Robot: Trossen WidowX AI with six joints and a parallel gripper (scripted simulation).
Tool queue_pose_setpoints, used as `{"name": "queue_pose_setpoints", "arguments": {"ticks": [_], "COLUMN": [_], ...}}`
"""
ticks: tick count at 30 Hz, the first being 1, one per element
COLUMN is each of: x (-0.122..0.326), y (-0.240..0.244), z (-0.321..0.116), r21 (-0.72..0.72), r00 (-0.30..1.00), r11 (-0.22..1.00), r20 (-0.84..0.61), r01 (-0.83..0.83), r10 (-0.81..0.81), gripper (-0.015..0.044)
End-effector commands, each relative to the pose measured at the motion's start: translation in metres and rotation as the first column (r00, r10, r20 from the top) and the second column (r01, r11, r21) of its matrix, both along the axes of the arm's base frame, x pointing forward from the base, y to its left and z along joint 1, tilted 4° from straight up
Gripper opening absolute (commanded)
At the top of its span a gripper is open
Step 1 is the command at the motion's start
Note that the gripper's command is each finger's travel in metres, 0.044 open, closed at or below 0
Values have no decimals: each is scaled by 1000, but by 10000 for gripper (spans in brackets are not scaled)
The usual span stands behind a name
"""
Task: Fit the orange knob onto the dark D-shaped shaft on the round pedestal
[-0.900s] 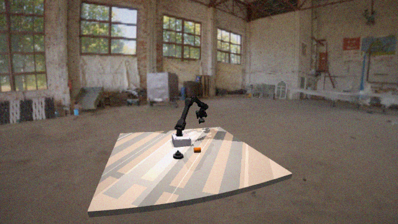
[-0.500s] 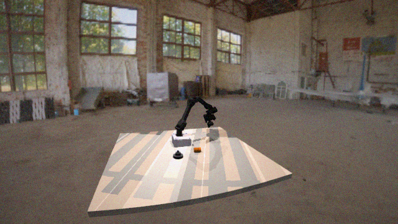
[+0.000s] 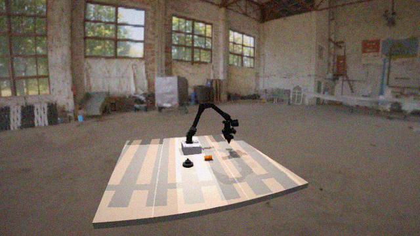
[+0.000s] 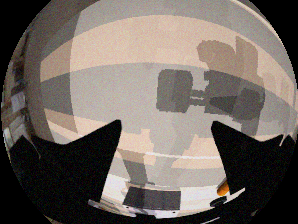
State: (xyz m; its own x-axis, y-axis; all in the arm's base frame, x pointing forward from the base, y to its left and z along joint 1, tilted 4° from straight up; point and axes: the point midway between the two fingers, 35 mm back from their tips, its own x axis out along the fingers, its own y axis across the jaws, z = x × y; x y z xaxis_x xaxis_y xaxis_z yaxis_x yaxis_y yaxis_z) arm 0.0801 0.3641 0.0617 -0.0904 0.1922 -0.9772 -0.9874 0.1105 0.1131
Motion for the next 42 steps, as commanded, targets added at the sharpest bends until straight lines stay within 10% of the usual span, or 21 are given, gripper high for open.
{"name": "queue_pose_setpoints", "arguments": {"ticks": [1, 16, 42], "x": [61, 181, 185], "y": [-40, -246, -245], "z": [-1, -9, -55], "r21": [-45, -294, -296], "r00": [998, 990, 990], "r11": [999, 951, 950], "r20": [66, 126, 125], "r01": [23, 97, 97], "r10": [-20, -62, -62], "gripper": [440, 440, 440]}}
